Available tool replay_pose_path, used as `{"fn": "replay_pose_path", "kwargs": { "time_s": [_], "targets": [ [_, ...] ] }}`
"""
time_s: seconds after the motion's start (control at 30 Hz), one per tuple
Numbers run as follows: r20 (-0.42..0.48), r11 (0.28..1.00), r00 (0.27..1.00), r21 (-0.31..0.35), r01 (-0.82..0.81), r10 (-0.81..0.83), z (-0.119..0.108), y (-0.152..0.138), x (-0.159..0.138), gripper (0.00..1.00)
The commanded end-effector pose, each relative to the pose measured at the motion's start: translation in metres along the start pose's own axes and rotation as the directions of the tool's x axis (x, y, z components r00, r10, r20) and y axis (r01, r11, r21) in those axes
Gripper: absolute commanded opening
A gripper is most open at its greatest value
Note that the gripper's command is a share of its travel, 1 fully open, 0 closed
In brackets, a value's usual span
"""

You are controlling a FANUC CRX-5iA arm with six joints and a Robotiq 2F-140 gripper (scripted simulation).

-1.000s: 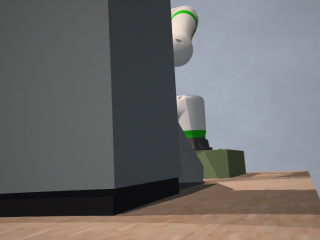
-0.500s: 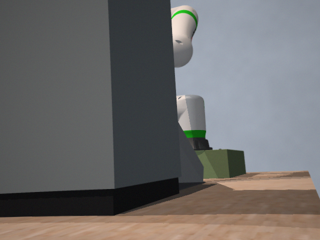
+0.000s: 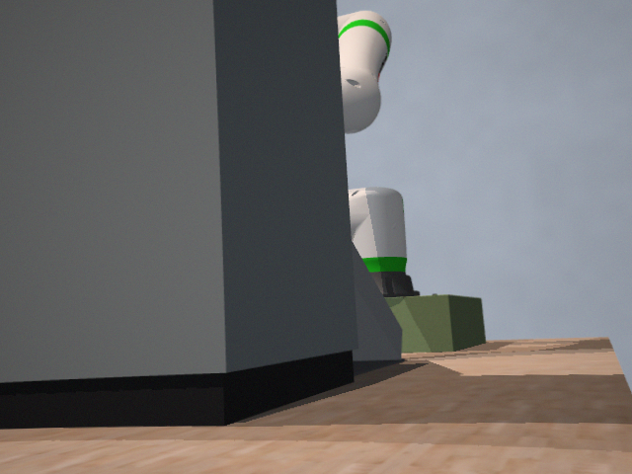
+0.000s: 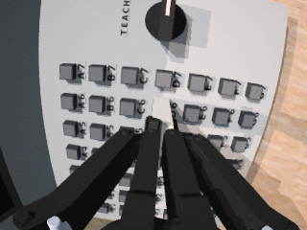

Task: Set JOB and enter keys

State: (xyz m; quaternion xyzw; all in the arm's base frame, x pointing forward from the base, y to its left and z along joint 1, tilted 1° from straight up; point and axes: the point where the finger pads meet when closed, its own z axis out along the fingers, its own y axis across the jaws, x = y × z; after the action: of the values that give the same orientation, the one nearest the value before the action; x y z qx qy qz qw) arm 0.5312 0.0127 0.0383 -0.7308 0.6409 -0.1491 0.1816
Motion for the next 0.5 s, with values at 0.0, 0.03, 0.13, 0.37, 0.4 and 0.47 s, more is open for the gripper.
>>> {"fn": "replay_pose_path", "kwargs": {
  "time_s": [0.0,0.03,0.13,0.37,0.4,0.47],
  "targets": [
    [0.000,1.000,1.000,0.000,0.000,0.000,0.0001,-0.0002,0.0000,0.00],
    [0.000,1.000,1.000,0.000,0.000,0.000,0.0001,-0.0002,0.0000,0.00],
    [0.000,1.000,1.000,0.000,0.000,0.000,0.0001,-0.0002,0.0000,0.00],
    [0.000,1.000,1.000,0.000,0.000,0.000,-0.0006,-0.0002,0.0000,0.00],
    [0.000,1.000,1.000,0.000,0.000,0.000,-0.0006,-0.0002,0.0000,0.00],
    [0.000,1.000,1.000,0.000,0.000,0.000,-0.0018,-0.0002,0.0000,0.00]
  ]
}}
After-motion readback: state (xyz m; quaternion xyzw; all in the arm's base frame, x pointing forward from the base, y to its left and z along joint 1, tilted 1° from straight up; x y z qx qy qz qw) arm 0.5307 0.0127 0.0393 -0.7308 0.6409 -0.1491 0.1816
